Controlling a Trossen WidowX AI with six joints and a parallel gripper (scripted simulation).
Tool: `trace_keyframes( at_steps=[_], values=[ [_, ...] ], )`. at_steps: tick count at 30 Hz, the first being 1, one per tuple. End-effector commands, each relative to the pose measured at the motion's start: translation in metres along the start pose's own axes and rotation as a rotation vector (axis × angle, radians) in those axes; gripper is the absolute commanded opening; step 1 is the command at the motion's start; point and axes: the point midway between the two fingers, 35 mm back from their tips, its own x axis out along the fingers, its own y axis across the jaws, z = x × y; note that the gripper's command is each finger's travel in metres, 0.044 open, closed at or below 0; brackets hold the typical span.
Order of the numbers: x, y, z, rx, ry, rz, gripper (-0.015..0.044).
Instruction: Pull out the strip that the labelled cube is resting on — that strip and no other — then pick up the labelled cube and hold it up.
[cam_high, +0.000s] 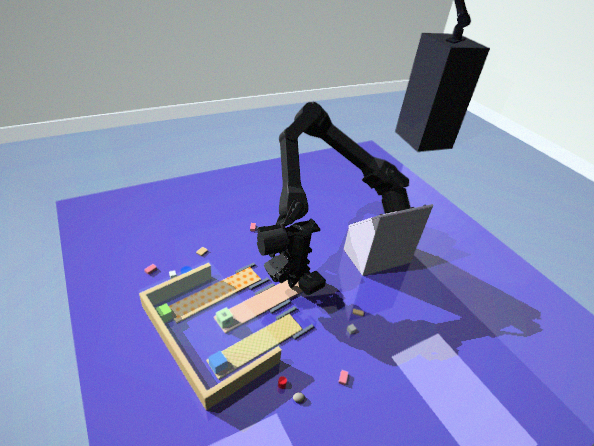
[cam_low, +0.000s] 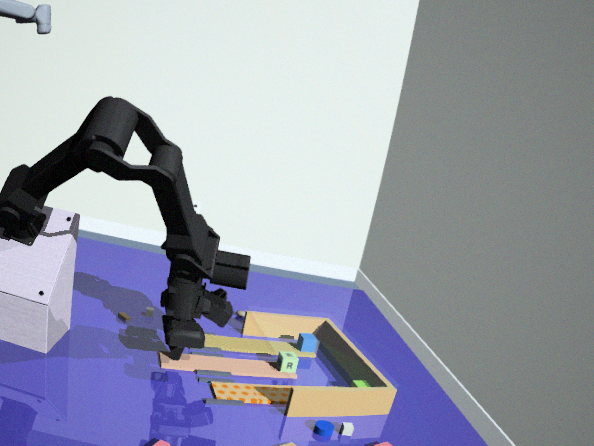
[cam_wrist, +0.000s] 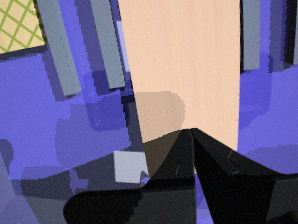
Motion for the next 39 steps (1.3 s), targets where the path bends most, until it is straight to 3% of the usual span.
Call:
trace_keyframes(
  at_steps=[1, 39],
  values=[
    [0.004, -0.001, -0.014, -0.007, 0.023, 0.0, 0.0],
    [0.003, -0.001, -0.07, -0.009, 0.026, 0.0, 0.0]
  ],
)
